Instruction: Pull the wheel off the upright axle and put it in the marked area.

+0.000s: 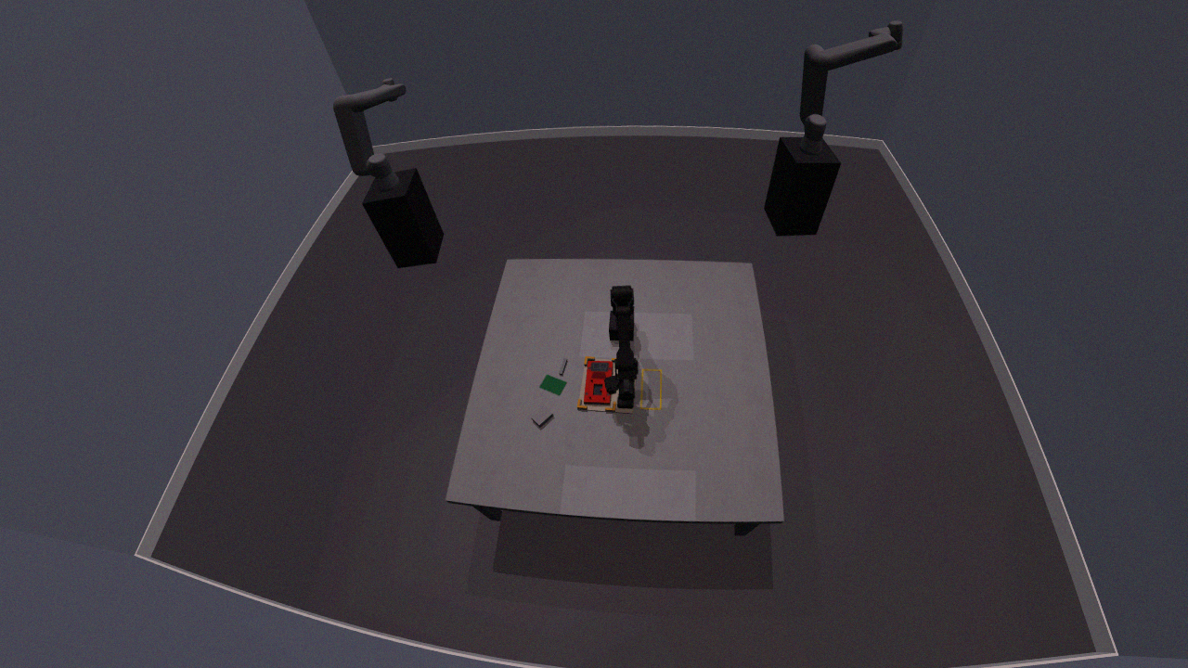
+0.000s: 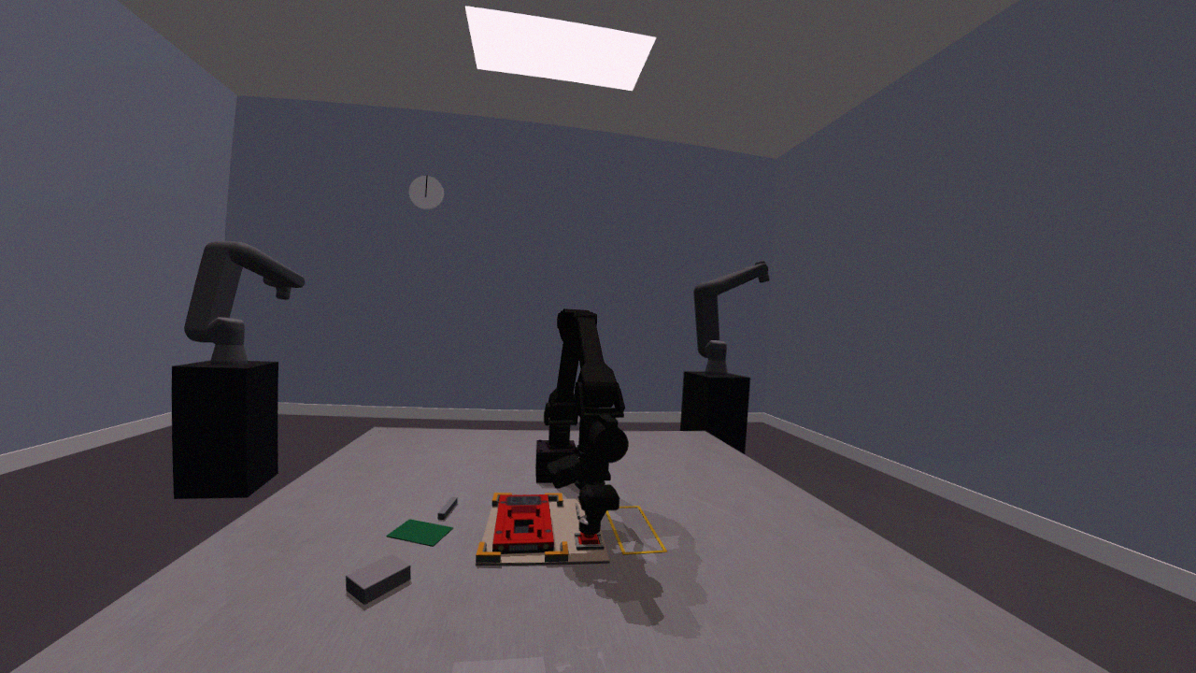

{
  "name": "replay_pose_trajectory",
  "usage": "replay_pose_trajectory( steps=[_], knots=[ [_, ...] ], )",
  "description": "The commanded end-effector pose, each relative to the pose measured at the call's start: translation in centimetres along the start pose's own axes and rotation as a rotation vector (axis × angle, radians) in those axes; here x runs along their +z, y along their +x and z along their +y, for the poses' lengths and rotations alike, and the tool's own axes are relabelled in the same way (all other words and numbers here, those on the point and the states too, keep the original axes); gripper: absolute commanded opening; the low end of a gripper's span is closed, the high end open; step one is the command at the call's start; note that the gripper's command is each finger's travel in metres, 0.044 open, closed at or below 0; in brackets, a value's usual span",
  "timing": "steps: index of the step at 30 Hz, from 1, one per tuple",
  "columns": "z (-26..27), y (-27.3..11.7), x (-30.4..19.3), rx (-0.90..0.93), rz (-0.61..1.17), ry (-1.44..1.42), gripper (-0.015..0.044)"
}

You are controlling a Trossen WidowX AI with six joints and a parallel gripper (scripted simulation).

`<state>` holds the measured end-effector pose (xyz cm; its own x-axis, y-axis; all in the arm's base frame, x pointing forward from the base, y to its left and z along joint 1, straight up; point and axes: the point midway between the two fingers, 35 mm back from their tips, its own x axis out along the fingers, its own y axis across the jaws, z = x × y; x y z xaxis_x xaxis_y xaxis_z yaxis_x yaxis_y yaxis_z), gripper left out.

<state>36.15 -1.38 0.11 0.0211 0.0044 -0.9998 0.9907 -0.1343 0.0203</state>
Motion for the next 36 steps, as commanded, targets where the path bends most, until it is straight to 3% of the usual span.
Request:
replay_pose_trajectory(
  steps=[1,36],
  knots=[
    [-0.1,-0.2,0.0,-0.002,-0.001,0.000,0.0000],
    [0.0,-1.3,0.0,0.001,-0.002,-0.001,0.0000]
  ],
)
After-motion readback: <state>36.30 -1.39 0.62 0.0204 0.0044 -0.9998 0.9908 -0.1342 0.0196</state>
